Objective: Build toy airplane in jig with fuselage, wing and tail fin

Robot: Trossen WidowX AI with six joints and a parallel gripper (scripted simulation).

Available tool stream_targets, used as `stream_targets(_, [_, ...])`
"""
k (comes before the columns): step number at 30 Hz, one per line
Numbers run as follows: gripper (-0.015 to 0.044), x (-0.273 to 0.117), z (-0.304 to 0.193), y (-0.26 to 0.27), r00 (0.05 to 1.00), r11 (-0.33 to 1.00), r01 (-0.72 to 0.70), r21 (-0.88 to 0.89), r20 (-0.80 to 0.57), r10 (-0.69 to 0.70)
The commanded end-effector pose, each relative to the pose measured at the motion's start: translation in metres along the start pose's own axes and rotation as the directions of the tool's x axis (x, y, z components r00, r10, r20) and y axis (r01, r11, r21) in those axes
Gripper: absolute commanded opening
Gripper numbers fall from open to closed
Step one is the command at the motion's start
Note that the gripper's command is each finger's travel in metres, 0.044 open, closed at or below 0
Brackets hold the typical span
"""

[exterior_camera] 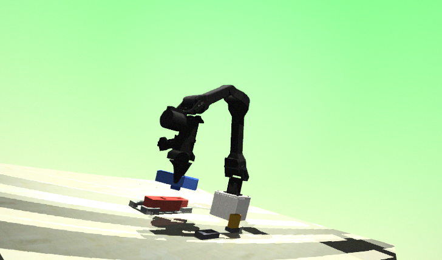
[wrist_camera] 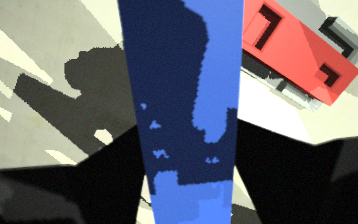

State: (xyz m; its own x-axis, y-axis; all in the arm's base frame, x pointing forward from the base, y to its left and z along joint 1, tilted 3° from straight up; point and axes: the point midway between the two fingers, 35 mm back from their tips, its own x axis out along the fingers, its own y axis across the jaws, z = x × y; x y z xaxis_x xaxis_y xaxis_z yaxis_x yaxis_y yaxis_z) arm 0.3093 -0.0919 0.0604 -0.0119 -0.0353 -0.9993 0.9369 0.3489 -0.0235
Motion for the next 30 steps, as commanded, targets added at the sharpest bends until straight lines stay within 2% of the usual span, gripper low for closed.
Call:
stream_targets(1, [0.0000, 0.000, 0.009, -0.009, 1.000, 0.997, -0.007, 0.077, 0.011, 0.006])
stream_targets(28, [0.0000, 0.017, 0.047, -0.078, 1.000, 0.838, -0.008, 0.546, 0.014, 0.000])
stream_targets(30, [0.0052, 0.017, 0.047, -0.078, 1.000, 0.838, -0.008, 0.546, 0.014, 0.000])
